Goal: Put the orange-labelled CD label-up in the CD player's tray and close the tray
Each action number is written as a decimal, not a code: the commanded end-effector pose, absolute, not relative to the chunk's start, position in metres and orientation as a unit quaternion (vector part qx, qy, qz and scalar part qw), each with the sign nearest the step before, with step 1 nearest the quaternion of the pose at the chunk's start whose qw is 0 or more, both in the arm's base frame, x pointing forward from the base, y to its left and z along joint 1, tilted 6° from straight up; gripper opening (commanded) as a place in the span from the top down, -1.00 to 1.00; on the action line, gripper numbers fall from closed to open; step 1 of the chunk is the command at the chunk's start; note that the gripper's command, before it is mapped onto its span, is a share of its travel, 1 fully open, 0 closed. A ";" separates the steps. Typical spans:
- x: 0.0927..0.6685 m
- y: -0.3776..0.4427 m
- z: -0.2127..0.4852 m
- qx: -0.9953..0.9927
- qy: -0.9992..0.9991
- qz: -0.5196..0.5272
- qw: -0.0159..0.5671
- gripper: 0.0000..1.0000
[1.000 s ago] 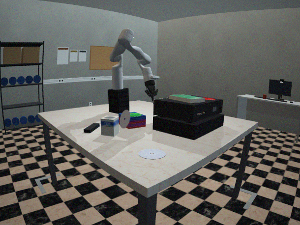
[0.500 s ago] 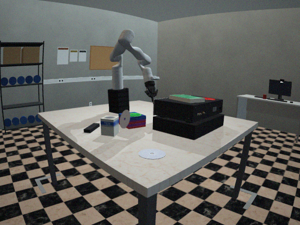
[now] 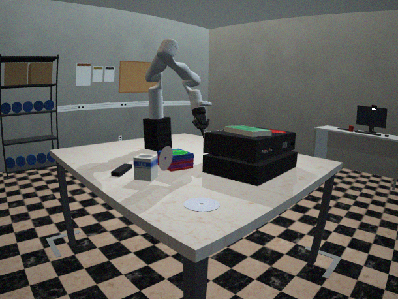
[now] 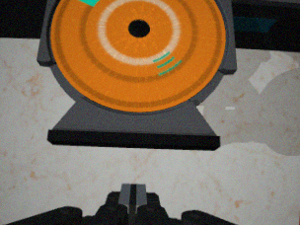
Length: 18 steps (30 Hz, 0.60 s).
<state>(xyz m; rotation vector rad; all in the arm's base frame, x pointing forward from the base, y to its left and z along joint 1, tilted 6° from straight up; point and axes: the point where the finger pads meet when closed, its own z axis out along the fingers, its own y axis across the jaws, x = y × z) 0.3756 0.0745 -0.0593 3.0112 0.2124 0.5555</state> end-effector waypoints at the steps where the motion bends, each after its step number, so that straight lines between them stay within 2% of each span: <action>1: 0.376 0.075 -0.059 0.980 0.069 0.182 0.036 0.80; 18: 0.378 0.075 -0.059 0.980 0.069 0.182 0.036 0.80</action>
